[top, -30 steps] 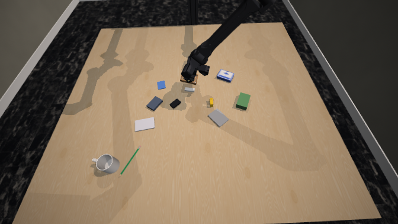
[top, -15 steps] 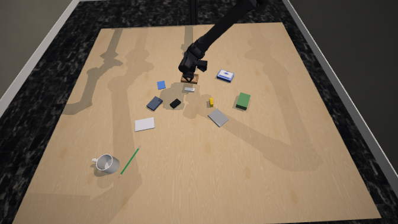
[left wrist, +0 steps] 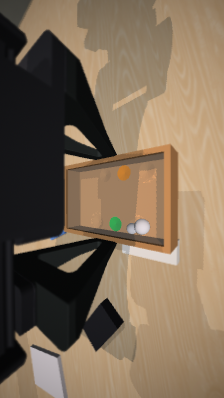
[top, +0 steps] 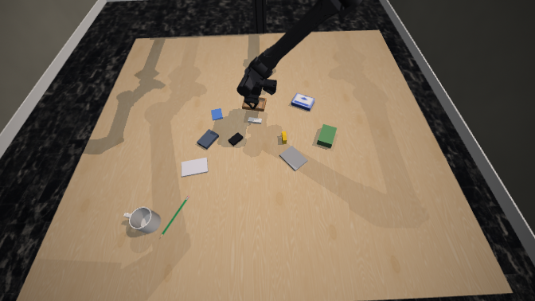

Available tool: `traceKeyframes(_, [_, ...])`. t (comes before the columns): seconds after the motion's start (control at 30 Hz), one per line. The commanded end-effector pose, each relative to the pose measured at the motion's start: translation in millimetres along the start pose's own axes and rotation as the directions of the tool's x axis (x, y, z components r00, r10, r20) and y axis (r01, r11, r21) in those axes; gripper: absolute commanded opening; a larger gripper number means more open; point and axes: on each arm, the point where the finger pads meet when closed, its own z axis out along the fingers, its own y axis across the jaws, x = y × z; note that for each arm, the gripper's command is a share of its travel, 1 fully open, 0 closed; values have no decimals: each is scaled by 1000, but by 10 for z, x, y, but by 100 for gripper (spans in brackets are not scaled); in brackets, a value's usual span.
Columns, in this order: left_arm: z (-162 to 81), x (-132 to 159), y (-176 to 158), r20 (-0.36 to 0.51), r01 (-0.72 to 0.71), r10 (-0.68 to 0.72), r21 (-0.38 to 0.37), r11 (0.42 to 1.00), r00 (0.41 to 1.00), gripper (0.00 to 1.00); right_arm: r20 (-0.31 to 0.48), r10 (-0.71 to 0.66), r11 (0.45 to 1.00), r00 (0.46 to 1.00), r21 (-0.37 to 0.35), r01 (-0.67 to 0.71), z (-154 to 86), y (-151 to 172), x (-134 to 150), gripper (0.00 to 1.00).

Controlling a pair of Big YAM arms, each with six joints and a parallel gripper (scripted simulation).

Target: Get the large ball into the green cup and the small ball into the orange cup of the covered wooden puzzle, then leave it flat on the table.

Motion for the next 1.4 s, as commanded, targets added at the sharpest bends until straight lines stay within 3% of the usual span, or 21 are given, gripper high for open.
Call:
traceKeyframes(0.0, [63, -9, 7, 10, 37, -36, -62, 997, 999, 70, 45, -15, 1000, 999, 20, 14, -30, -80, -306, 100])
traceKeyframes(0.2, [86, -53, -18, 22, 45, -42, -169, 985, 999, 70, 45, -15, 1000, 999, 20, 14, -30, -80, -306, 100])
traceKeyframes(0.4, [-27, -154, -153, -55, -3, -6, -164, 986, 998, 70, 45, -15, 1000, 999, 20, 14, -30, -80, -306, 100])
traceKeyframes(0.83, [-15, -180, -227, -243, -15, -30, -185, 983, 970, 70, 45, -15, 1000, 999, 20, 14, -30, -80, -306, 100])
traceKeyframes(0.87, [-131, -4, -229, -261, -35, -11, -171, 985, 965, 70, 45, -15, 1000, 999, 20, 14, -30, -80, -306, 100])
traceKeyframes(0.93, [-131, -4, -229, -261, -35, -11, -171, 985, 965, 70, 45, -15, 1000, 999, 20, 14, -30, -80, -306, 100])
traceKeyframes(1.0, [-42, 117, -21, -262, -61, 7, -199, 978, 965, 70, 45, -15, 1000, 999, 20, 14, -30, -80, -306, 100])
traceKeyframes(1.1, [49, -41, -43, -245, -40, -14, -212, 976, 969, 70, 45, -15, 1000, 999, 20, 14, -30, -80, -306, 100])
traceKeyframes(1.13, [-53, 108, -39, -247, -51, 5, -180, 982, 969, 70, 45, -15, 1000, 999, 20, 14, -30, -80, -306, 100])
traceKeyframes(1.37, [-43, 142, 6, -169, -40, 22, -100, 994, 985, 70, 45, -15, 1000, 999, 20, 14, -30, -80, -306, 100])
